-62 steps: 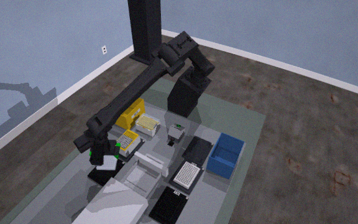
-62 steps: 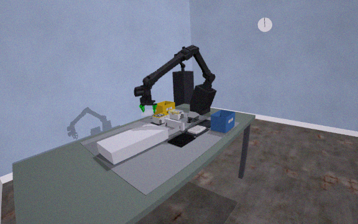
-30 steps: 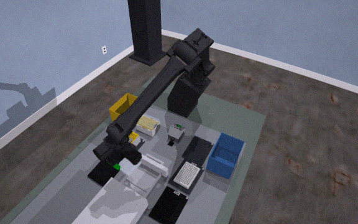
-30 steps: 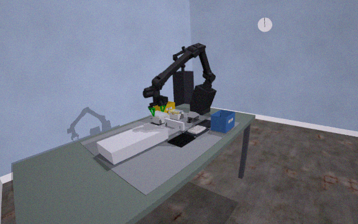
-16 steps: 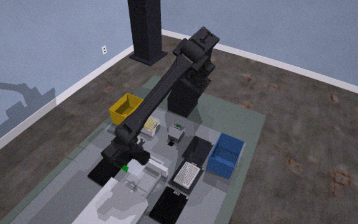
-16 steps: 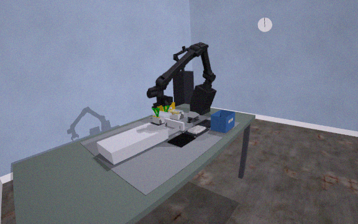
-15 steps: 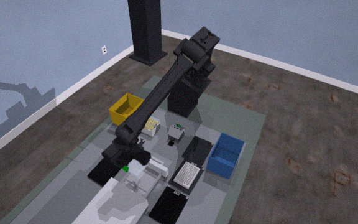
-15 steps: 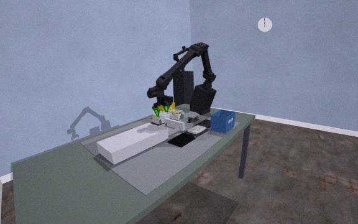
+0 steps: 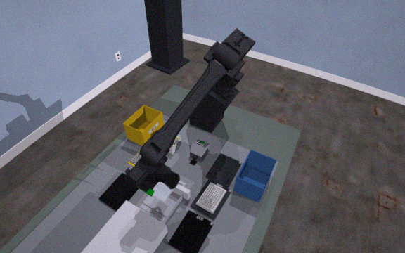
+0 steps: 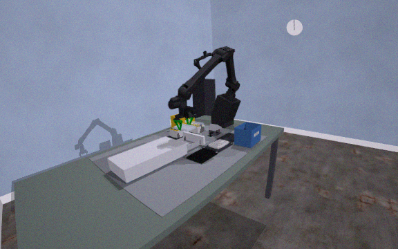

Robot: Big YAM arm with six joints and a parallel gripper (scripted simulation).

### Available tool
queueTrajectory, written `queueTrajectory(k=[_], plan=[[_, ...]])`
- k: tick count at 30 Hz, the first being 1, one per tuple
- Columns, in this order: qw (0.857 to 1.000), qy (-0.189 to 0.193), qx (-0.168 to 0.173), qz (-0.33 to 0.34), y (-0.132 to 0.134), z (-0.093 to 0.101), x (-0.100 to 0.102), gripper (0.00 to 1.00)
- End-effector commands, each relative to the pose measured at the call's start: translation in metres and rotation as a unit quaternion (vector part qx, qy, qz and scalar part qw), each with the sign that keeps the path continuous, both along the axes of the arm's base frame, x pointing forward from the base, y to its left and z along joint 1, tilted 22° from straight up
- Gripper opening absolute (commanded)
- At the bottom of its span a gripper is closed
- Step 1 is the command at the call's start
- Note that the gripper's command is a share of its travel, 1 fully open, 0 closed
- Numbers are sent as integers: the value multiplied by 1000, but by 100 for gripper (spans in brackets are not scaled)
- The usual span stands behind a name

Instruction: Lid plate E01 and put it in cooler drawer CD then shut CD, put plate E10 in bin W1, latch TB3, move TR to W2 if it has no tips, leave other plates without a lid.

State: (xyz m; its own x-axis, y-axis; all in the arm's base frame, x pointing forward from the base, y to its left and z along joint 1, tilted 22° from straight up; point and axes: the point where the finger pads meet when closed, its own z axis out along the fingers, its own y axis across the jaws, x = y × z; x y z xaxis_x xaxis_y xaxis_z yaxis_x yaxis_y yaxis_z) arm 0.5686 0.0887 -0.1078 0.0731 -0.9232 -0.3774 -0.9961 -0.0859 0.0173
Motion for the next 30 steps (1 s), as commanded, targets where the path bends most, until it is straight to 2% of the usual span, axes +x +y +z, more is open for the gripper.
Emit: queueTrajectory(k=[1, 3, 4, 30], plan=[[999, -37, 5, -7, 12, 37, 21, 0], [999, -37, 5, -7, 12, 37, 21, 0], [999, -45, 4, -24, -8, 47, 35, 0], [999, -46, 4, -13, 2, 47, 36, 0]])
